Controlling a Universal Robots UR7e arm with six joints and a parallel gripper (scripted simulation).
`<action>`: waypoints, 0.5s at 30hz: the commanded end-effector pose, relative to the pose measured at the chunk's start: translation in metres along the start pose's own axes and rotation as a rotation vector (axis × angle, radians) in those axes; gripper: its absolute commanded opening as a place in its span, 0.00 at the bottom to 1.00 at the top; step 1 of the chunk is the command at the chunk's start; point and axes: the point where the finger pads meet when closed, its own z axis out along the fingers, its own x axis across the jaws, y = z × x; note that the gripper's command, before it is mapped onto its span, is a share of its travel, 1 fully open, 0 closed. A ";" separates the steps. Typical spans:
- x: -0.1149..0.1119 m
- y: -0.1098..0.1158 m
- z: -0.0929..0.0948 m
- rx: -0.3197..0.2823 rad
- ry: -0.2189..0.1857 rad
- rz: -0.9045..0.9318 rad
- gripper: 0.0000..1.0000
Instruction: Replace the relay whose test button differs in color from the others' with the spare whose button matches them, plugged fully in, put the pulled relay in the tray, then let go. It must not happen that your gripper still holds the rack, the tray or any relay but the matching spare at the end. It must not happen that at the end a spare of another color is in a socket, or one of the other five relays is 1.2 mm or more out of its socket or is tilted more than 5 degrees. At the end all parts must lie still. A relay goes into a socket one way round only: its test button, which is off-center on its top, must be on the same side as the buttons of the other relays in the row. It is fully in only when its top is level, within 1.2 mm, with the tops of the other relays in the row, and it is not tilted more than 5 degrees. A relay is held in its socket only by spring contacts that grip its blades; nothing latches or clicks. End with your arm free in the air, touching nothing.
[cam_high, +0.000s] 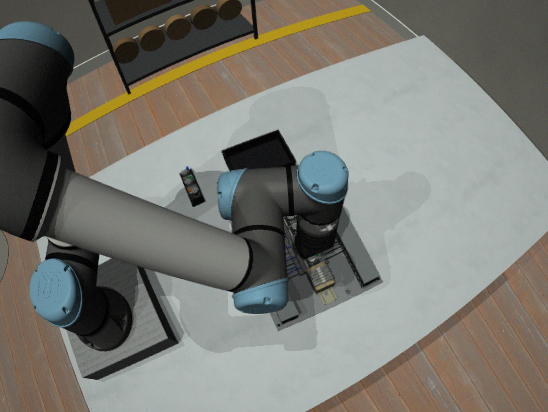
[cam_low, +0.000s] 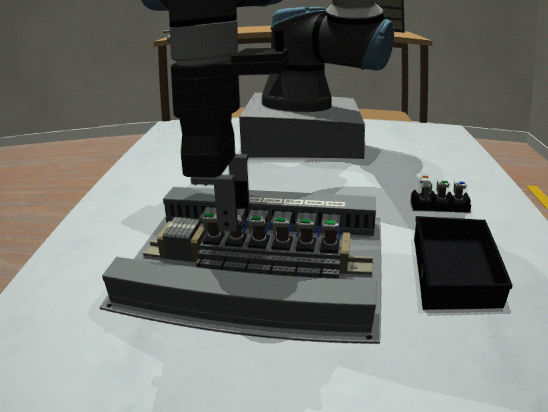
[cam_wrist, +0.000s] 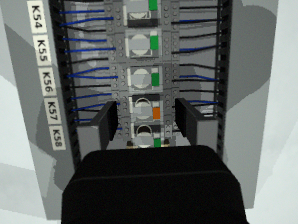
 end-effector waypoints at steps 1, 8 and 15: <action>0.001 0.000 -0.001 -0.001 0.003 0.000 1.00; 0.001 0.000 -0.003 -0.001 0.003 0.000 1.00; 0.001 0.000 -0.003 -0.001 0.003 0.000 1.00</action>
